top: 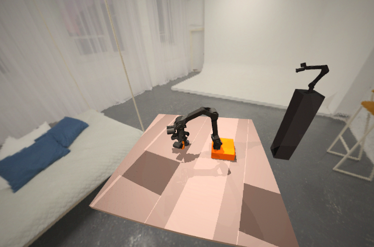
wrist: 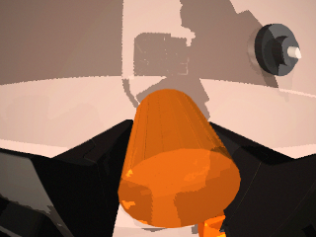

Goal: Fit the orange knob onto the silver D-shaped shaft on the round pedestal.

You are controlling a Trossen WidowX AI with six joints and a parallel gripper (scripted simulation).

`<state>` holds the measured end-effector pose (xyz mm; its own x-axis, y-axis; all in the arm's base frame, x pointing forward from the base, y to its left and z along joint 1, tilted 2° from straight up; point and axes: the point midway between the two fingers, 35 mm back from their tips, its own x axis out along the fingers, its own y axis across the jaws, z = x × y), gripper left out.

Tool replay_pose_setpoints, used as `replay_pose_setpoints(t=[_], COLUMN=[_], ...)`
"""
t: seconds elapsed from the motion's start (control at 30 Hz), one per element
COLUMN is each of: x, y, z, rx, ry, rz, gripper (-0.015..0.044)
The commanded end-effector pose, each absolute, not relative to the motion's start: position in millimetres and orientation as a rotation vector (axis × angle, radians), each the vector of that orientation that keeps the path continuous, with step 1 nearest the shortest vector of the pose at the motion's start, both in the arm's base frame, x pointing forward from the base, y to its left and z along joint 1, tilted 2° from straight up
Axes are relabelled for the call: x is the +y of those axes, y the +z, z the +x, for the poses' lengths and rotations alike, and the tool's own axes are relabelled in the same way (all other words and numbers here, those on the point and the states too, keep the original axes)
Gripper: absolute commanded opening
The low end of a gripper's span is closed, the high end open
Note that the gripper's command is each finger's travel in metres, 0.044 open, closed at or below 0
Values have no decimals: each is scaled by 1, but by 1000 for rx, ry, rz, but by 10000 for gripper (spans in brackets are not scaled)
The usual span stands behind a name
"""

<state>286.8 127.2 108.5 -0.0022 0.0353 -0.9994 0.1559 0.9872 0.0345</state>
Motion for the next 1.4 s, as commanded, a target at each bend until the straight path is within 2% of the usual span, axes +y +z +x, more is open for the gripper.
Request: replay_pose_setpoints(t=[0.0, 1.37], x=[121, 2], y=[110, 74], z=[291, 326], rx=[1567, 1562], ry=[-95, -102], rz=[147, 137], gripper=[0, 0])
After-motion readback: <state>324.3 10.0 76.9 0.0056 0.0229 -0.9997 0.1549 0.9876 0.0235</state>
